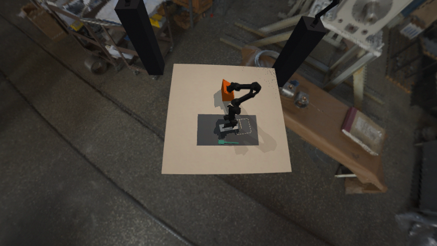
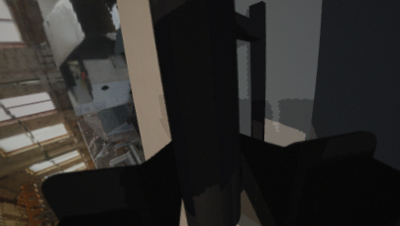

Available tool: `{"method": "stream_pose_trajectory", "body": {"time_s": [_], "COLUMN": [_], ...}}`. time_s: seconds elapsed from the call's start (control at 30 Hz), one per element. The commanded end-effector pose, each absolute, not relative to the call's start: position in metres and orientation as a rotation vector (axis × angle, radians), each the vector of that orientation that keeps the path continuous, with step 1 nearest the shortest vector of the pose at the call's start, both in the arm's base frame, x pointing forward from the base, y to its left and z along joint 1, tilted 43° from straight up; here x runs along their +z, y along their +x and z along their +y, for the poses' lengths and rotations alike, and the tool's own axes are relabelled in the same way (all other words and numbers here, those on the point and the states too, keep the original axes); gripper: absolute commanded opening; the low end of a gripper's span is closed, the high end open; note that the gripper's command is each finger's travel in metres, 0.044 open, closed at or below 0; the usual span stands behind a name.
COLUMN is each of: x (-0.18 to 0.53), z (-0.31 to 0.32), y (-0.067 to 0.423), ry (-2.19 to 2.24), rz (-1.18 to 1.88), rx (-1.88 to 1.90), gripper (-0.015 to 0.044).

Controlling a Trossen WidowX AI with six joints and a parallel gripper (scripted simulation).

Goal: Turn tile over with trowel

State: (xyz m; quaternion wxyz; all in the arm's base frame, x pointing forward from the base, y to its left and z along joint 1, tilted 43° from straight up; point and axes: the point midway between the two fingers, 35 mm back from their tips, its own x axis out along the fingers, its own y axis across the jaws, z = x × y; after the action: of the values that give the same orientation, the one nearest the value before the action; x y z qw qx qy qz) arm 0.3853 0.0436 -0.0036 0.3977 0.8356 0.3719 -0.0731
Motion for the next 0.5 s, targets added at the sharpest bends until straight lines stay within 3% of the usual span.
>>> {"method": "stream_pose_trajectory", "body": {"time_s": [0.0,0.47], "x": [0.005,-0.004], "z": [0.048,0.021], "y": [0.386,0.393], "ry": [2.119,2.102], "rz": [0.919,0.913], "rx": [-0.183,-0.19], "gripper": [0.0,0.0]}}
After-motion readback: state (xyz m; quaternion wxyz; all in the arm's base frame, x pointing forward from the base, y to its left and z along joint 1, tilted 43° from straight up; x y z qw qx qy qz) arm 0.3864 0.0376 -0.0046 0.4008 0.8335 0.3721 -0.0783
